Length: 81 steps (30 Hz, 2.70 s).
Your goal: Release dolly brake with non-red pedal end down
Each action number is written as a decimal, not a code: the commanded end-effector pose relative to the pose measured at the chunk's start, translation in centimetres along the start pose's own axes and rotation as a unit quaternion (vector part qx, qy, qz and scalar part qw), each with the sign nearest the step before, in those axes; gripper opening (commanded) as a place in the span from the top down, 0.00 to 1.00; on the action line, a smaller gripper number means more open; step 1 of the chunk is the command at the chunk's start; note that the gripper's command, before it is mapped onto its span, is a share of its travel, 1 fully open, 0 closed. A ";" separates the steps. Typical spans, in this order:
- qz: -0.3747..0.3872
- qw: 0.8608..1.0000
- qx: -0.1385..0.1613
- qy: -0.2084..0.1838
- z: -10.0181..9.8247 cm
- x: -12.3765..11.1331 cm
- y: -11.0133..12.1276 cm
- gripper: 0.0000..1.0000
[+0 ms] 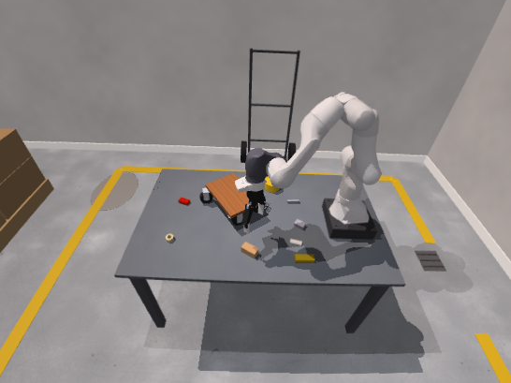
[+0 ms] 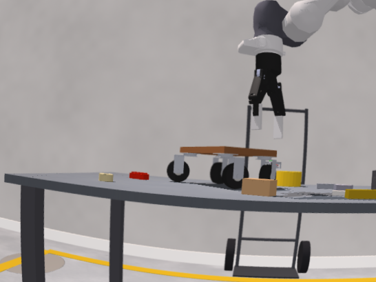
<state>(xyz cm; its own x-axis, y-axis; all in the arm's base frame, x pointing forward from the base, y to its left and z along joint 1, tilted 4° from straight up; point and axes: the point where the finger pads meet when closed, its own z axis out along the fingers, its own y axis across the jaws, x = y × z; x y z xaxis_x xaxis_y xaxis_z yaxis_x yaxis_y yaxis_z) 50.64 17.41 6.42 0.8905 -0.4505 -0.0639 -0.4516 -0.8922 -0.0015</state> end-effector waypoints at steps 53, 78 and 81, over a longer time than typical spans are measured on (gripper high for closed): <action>-0.008 0.999 -0.034 0.024 -8.9 8.4 24.1 1.00; -0.008 0.999 -0.034 0.024 -5.1 8.5 24.4 1.00; -0.008 0.999 -0.034 0.024 -5.1 8.5 24.4 1.00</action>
<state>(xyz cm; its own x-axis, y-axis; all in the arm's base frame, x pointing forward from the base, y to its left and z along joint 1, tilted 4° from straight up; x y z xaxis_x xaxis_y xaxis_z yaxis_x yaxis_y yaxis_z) 47.12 -8.22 10.88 0.8978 -0.4398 -0.0251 -0.4371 -0.8965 0.0727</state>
